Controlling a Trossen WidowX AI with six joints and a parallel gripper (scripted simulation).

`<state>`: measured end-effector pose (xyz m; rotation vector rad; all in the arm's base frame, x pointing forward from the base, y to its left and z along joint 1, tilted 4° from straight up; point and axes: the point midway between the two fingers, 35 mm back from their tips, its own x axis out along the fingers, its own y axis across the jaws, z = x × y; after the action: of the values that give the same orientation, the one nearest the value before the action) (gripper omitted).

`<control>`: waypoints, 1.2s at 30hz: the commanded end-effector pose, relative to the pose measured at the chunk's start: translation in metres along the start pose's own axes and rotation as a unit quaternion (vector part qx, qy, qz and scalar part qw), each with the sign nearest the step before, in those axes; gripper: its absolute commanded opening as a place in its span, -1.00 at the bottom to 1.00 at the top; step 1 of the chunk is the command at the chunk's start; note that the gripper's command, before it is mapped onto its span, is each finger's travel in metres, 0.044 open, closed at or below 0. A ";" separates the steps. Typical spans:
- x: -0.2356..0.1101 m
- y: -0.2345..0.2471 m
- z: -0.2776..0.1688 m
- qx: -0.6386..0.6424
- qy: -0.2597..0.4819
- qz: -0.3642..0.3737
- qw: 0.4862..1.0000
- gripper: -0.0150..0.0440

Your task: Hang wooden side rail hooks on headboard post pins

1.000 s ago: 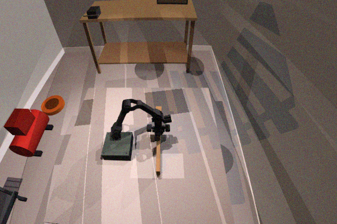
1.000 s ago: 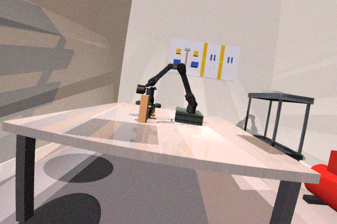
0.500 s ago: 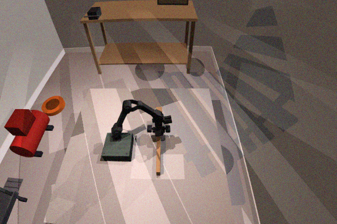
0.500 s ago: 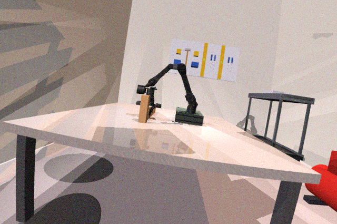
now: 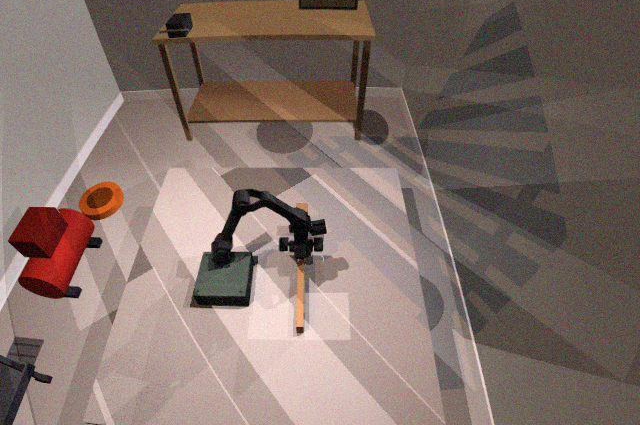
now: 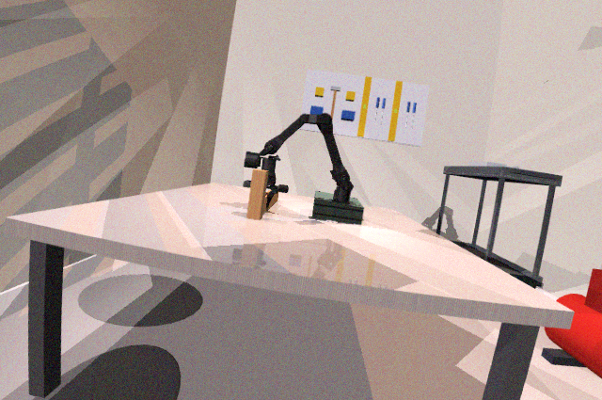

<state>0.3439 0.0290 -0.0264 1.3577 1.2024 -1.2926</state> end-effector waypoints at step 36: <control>-0.011 0.003 0.000 0.004 0.001 0.005 1.000 -0.49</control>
<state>0.3412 0.0290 -0.0235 1.3547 1.2126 -1.3025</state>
